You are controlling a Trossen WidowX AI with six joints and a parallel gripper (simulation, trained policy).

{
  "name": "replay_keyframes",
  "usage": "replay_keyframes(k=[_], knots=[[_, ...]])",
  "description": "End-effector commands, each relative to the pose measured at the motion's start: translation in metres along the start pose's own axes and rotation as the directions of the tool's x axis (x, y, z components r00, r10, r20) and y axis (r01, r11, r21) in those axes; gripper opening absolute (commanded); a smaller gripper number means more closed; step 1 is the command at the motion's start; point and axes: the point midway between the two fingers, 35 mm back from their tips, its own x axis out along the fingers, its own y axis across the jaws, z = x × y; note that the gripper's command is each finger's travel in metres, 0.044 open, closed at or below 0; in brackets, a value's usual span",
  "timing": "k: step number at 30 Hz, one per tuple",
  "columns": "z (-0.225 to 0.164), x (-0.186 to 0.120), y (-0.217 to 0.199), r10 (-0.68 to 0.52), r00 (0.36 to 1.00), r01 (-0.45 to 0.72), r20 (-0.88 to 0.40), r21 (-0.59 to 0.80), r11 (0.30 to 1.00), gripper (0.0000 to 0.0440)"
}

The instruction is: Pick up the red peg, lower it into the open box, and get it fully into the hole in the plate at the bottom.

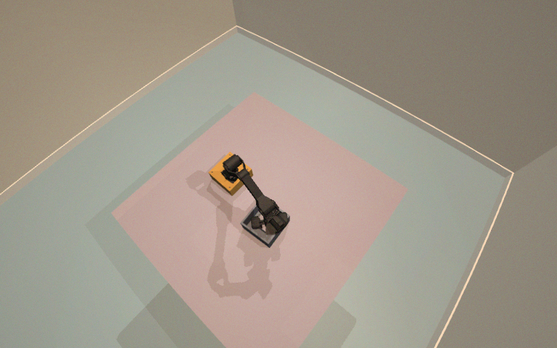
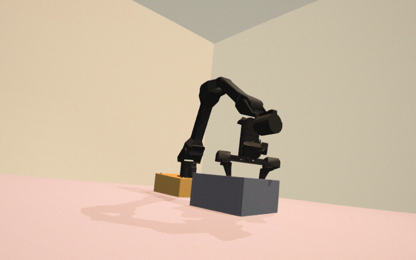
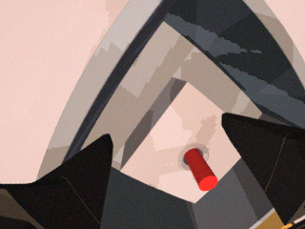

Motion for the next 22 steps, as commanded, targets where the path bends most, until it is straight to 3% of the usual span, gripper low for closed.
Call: replay_keyframes(k=[1,11,22], knots=[[0.015,-0.008,0.011,0.042,0.999,-0.042,0.0,-0.017,0.999,0.044],[0.043,-0.035,0.046,0.16,0.987,-0.158,0.03,-0.049,0.986,0.044],[0.044,-0.036,0.047,0.164,0.986,-0.162,0.032,-0.051,0.985,0.044]])
